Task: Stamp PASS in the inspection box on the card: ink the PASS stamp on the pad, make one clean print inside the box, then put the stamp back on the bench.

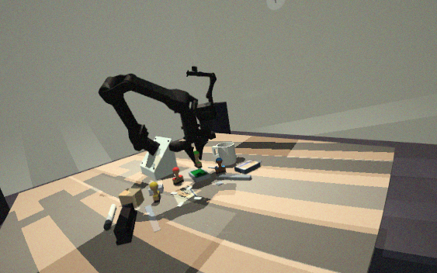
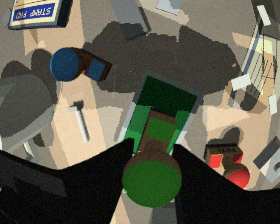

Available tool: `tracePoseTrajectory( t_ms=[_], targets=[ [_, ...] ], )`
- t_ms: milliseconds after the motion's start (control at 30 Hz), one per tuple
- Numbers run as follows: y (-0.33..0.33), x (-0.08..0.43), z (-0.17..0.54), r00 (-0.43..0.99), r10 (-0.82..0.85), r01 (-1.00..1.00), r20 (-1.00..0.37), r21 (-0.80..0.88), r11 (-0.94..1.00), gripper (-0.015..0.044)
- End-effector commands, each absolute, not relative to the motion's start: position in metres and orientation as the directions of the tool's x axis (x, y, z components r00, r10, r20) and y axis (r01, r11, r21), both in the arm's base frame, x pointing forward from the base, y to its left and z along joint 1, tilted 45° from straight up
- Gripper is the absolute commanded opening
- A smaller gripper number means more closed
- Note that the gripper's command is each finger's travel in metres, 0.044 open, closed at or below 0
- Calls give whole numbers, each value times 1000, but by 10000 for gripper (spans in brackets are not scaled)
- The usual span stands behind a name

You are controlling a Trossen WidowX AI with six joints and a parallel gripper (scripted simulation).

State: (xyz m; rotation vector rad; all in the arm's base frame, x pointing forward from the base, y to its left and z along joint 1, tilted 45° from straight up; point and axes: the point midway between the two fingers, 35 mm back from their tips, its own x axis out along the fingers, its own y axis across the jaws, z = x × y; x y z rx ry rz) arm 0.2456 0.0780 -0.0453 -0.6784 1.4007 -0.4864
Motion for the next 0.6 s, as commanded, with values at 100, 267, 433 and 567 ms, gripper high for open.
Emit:
tracePoseTrajectory(
  t_ms=[100, 267, 433, 567],
  targets=[
    [73, 245, -49, 123, -682, -88, -721, -693, 716, 0],
    [71, 245, -51, 123, -682, -88, -721, -693, 716, 0],
    [68, 246, -54, 123, -683, -87, -720, -693, 716, 0],
    [66, 246, -55, 123, -683, -87, -720, -693, 716, 0]
  ],
)
